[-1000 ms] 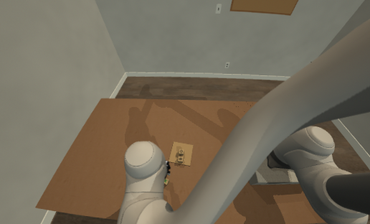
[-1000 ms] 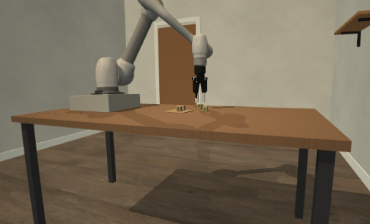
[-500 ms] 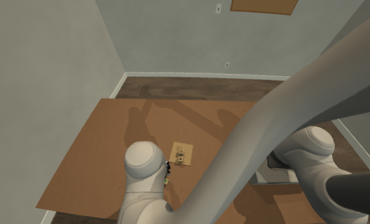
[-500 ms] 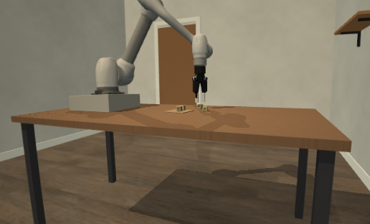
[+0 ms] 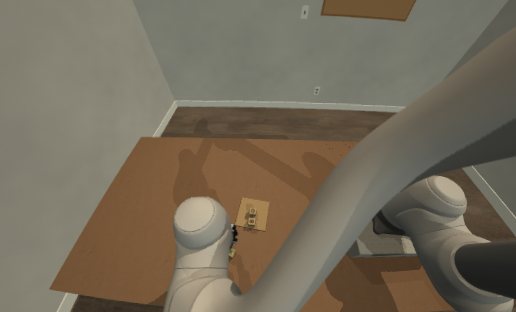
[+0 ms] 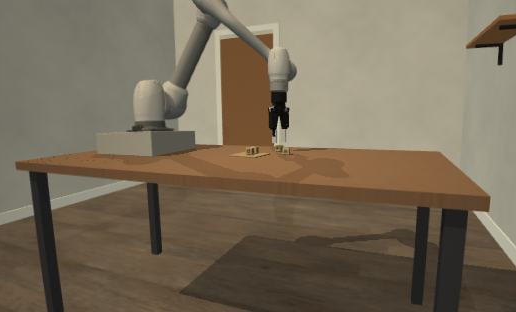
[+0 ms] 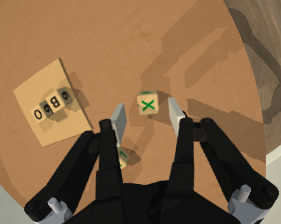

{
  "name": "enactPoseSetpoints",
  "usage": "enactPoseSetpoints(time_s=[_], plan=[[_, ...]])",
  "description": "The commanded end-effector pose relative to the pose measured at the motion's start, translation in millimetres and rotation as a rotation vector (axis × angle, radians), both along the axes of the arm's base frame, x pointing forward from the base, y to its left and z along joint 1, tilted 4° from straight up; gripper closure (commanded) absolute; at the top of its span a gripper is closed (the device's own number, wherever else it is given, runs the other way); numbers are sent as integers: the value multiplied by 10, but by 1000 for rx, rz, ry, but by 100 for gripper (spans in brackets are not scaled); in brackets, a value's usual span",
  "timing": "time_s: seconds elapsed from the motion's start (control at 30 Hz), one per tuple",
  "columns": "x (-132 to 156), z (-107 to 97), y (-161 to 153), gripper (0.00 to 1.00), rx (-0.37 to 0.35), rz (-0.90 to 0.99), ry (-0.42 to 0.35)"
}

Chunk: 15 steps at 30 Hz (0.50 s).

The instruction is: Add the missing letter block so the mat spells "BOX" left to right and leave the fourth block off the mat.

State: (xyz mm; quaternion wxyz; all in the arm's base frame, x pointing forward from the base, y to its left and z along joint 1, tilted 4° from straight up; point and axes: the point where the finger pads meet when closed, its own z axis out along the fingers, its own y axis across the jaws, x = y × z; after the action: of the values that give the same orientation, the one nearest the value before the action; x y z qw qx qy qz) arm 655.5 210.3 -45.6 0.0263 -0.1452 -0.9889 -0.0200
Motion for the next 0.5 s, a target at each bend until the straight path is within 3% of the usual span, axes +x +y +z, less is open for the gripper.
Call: enactPoseSetpoints(time_s=[0.0,0.47], plan=[[-20,-17,39,60,2,-4,1],[-29,-16,55,60,2,-4,1]])
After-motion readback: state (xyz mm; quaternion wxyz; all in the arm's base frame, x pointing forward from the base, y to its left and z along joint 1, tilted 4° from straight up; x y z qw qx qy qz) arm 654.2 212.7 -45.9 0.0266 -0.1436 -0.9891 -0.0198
